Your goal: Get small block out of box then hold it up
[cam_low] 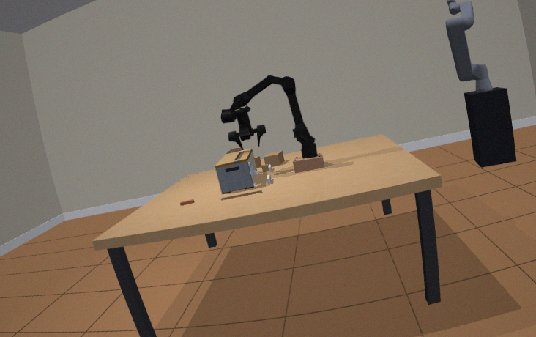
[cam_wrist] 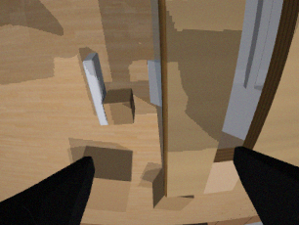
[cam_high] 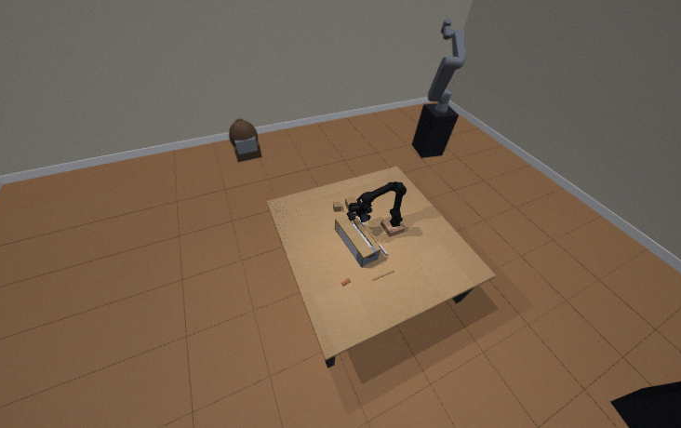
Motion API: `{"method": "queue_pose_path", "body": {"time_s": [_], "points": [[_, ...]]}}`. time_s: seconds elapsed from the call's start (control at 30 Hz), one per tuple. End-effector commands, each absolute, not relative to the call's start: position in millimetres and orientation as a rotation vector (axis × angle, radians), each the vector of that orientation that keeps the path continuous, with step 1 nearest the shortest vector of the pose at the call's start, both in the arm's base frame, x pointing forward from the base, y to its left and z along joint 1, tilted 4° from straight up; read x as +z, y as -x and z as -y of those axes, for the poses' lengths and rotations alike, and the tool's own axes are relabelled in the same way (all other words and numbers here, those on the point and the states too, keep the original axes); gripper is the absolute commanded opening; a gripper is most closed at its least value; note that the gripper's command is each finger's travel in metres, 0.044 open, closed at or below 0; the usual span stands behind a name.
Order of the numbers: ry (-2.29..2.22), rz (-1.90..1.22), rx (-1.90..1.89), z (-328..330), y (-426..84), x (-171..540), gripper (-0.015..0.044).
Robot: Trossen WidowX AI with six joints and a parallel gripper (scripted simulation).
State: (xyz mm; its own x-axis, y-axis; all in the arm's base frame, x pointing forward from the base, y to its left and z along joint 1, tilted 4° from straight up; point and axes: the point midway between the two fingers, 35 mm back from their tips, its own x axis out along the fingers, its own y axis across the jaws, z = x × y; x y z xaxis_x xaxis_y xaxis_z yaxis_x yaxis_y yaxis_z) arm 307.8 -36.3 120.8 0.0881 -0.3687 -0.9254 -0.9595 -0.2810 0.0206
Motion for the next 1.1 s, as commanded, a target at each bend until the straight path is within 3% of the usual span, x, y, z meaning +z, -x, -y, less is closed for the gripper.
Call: {"method": "queue_pose_path", "body": {"time_s": [0.0, 0.07, 0.23, 0.63, 1.07], "points": [[1.726, -1.32, 1.179, 36, -306, 132, 0.04], [1.733, -1.312, 1.175, 36, -308, 128, 0.04], [1.542, -1.332, 0.971, 57, -309, 137, 0.0285], [0.62, -1.425, 0.22, 70, -302, 136, 0.0285], [-0.469, -1.267, -0.511, 83, -295, 138, 0.0285]]}}
